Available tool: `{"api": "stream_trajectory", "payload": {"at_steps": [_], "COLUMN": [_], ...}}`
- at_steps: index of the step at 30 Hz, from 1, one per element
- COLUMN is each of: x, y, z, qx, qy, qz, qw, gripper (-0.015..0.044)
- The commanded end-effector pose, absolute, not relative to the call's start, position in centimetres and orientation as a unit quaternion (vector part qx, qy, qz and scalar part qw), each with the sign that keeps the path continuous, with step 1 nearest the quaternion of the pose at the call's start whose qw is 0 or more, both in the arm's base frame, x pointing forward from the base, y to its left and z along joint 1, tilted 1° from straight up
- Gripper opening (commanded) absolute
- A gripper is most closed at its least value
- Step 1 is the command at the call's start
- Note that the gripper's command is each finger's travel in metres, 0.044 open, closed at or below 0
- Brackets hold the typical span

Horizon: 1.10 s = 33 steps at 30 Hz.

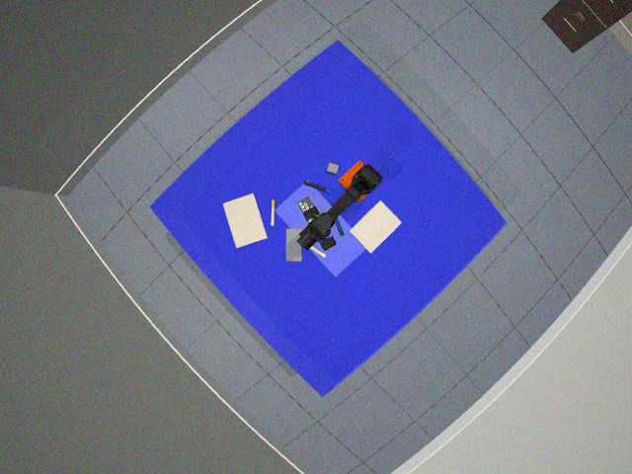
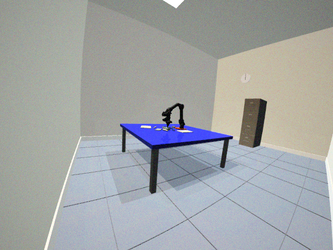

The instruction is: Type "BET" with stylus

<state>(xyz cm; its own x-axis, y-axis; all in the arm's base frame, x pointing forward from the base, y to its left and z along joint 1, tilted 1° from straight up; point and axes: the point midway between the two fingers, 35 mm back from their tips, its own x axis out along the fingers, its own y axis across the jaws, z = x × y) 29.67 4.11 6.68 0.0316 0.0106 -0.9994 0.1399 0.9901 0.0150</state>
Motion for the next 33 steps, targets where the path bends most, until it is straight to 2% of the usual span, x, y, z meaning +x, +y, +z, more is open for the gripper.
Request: {"api": "stream_trajectory", "payload": {"at_steps": [1,5,11,23,28,33], "x": [29.5,29.5,28.7,28.6,27.9,27.7], "y": [4.1,3.9,-1.9,-2.3,-7.6,-8.4], "z": [6.5,6.5,6.4,6.4,6.4,6.4], "qx": [0.053,0.053,0.051,0.051,0.05,0.049], "qy": [0.7,0.7,0.7,0.7,0.7,0.701], "qz": [-0.049,-0.049,-0.051,-0.051,-0.053,-0.053], "qw": [0.71,0.71,0.71,0.71,0.71,0.71], "gripper": [0.0,0.0,0.0,0.0,0.0,0.0]}}
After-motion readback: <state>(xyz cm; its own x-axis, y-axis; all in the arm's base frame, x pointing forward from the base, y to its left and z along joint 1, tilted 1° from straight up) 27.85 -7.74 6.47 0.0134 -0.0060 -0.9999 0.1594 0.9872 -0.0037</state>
